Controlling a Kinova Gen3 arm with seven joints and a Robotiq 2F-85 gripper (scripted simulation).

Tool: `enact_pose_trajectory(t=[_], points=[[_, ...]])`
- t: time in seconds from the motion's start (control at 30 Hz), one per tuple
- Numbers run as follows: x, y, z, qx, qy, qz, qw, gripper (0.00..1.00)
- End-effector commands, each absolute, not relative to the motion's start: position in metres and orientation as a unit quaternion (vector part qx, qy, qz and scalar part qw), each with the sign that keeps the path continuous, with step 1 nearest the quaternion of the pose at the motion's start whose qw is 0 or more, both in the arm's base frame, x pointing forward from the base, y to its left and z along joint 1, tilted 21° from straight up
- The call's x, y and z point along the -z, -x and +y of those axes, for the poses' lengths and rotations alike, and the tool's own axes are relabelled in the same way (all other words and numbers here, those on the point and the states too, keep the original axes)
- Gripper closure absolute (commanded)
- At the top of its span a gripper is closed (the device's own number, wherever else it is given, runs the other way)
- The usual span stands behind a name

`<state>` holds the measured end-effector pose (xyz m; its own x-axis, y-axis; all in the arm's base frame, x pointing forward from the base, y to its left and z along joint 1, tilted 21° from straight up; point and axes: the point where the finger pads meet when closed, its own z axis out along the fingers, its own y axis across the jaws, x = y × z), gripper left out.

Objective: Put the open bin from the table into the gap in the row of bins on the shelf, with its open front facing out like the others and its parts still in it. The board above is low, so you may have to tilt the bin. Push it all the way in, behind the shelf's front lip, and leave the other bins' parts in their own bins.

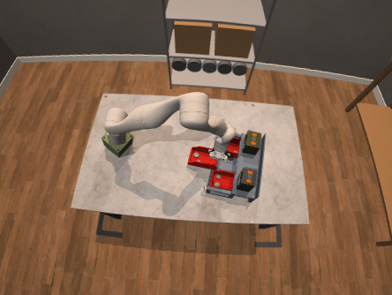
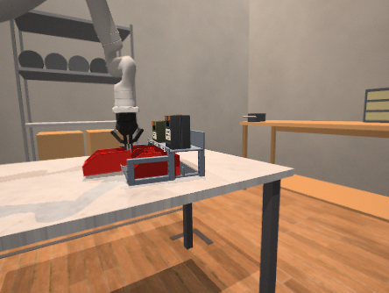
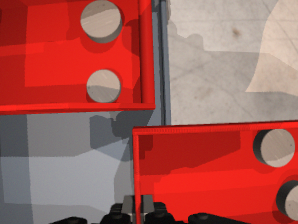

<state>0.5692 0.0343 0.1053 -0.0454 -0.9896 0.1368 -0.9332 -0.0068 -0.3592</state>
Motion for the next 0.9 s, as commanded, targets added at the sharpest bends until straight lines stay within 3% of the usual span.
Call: enact_pose_trajectory(t=[0.0, 0.87], points=[[-0.1065, -0.5696, 0.0348, 0.182, 0.686, 0.7, 0.081, 0.9], [-0.1067, -0.5688, 0.0353, 0.199, 0.684, 0.695, 0.097, 0.9]])
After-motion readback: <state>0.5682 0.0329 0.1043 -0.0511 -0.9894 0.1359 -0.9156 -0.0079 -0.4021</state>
